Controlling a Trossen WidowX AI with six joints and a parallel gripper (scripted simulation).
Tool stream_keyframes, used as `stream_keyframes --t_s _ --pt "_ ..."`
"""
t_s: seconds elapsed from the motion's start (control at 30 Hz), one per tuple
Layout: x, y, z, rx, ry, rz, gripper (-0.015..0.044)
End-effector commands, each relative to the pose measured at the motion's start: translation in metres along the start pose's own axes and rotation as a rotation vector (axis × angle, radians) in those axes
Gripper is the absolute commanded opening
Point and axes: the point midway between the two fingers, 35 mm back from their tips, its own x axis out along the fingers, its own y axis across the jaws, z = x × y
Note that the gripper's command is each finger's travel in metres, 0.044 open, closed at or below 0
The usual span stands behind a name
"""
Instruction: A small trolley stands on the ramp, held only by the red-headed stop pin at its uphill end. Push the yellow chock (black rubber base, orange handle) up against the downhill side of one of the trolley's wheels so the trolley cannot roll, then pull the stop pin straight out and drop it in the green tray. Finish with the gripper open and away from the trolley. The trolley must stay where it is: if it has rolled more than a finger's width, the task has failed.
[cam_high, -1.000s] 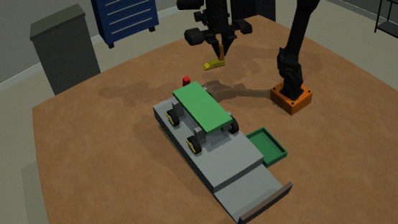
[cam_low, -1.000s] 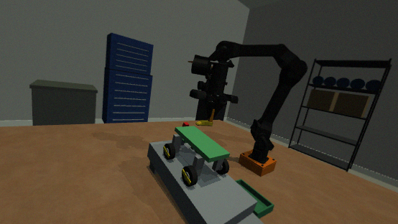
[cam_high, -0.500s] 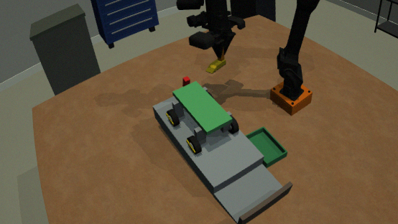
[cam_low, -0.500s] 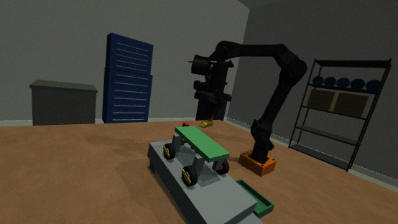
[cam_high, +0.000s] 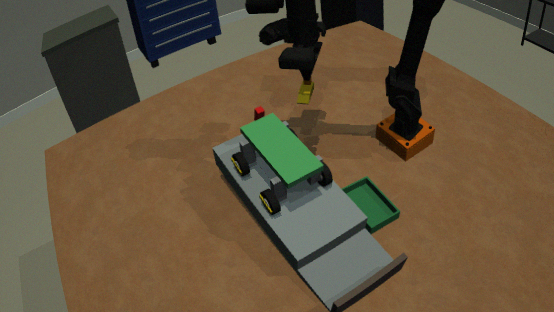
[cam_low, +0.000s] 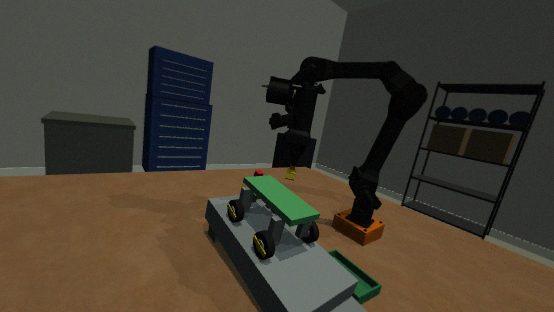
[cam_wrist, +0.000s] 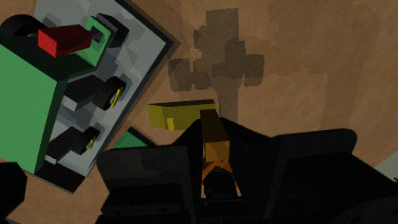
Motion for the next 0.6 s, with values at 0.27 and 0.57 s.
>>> stream_keyframes --t_s 0.27,0.57 --pt "-0.0002 -0.0003 -0.0004 -0.362 0.002 -0.003 0.0000" --pt "-0.0002 -0.0002 -0.0005 -0.667 0.002 -0.004 0.0000"
